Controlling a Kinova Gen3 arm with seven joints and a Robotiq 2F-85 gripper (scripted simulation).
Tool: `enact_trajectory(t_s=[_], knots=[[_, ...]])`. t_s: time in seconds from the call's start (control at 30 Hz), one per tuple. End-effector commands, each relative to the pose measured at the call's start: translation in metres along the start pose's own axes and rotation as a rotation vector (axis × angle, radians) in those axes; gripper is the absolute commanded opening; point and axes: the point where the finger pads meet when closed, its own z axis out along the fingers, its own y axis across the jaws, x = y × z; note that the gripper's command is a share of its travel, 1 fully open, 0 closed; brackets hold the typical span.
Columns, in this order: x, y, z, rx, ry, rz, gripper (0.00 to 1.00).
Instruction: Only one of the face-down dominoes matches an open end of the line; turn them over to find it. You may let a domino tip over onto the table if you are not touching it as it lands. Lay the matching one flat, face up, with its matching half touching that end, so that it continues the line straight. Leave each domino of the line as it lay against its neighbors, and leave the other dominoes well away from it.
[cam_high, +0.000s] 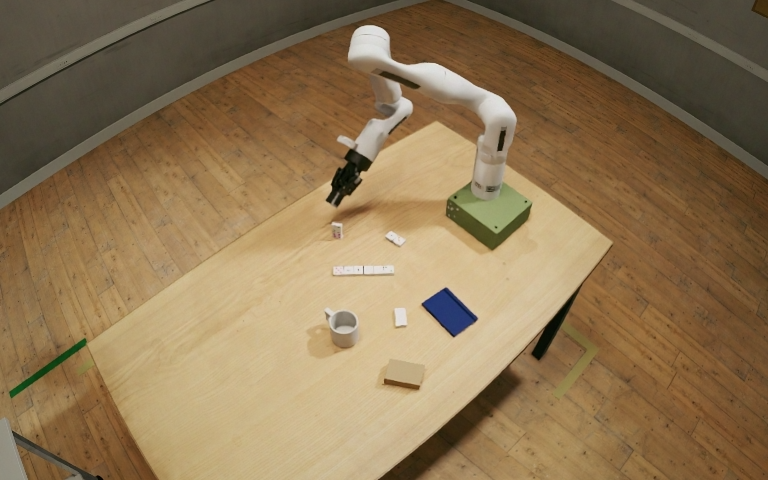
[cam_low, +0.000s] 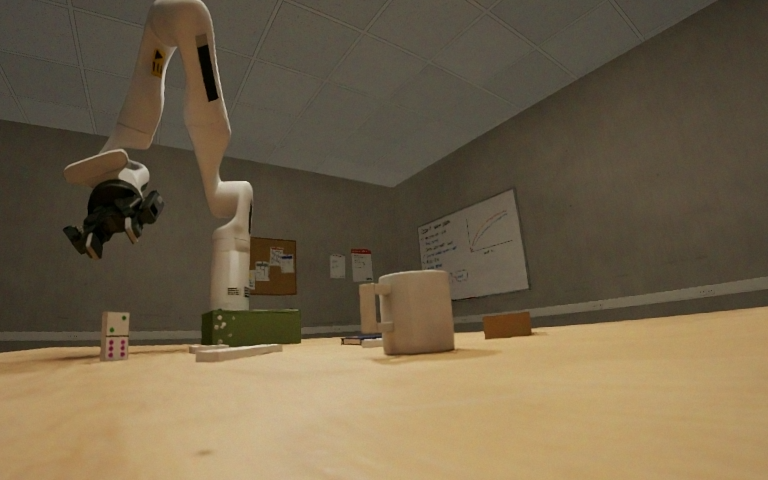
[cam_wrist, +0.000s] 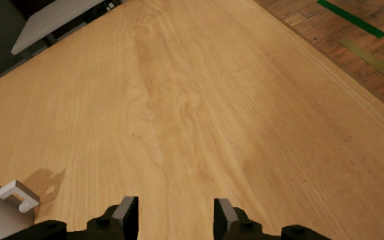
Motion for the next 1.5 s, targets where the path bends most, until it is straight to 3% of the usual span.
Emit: enact_trajectory(t_s=[0.0, 0.43, 1.47], knots=[[0.0012, -0.0008, 0.0, -0.02, -0.012, 0.027, 0.49], [0.0021, -0.0005, 0.0005, -0.113, -0.064, 0.155, 0.49], [0.005, -0.0001, 0.0014, -0.283, -0.159, 0.389, 0.49]])
